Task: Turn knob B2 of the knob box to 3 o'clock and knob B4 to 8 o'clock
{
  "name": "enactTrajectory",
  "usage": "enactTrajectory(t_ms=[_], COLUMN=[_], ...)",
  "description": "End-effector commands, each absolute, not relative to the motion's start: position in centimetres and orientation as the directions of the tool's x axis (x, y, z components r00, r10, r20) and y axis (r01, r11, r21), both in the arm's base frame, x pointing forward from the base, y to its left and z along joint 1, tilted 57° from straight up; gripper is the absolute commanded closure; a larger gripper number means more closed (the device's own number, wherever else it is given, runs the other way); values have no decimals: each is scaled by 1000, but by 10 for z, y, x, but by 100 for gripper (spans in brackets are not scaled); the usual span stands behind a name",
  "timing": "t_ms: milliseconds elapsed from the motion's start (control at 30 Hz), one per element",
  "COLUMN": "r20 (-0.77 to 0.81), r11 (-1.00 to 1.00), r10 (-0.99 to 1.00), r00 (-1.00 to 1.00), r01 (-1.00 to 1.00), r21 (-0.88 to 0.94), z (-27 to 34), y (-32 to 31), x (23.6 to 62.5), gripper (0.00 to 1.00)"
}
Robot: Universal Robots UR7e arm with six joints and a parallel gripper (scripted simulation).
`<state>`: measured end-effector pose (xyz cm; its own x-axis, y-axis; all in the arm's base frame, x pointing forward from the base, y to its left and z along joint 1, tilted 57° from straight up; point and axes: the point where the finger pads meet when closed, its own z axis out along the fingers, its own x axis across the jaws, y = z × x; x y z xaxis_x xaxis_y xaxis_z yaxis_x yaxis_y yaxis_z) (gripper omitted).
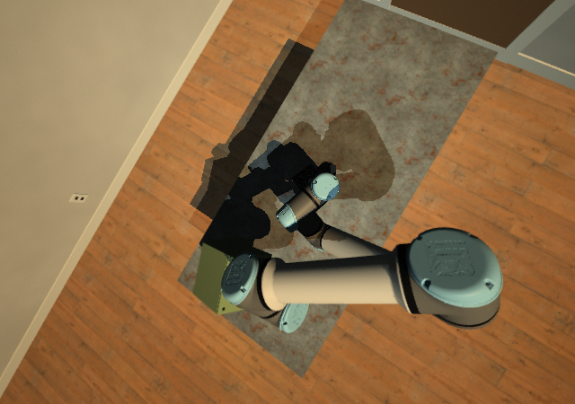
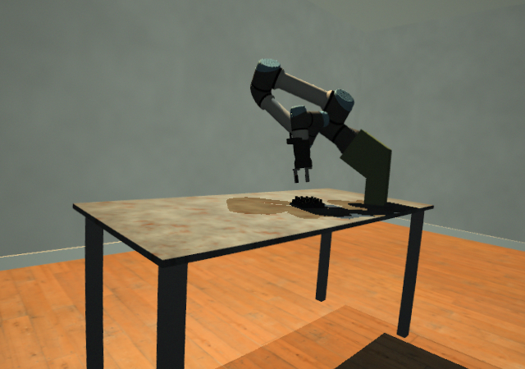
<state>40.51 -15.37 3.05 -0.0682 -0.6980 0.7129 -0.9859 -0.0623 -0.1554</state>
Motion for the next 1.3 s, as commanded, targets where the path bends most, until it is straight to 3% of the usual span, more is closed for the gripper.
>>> enactTrajectory(t_ms=[0,500,1267], r20=[723,664,600], r11=[-24,150,226], r10=[-675,-587,-517], r00=[-149,-463,-611], r01=[-974,-868,-773], r21=[-223,-473,-593], z=[20,-26,-51], y=[-152,-142,-137], x=[407,406,406], gripper=[0,0,0])
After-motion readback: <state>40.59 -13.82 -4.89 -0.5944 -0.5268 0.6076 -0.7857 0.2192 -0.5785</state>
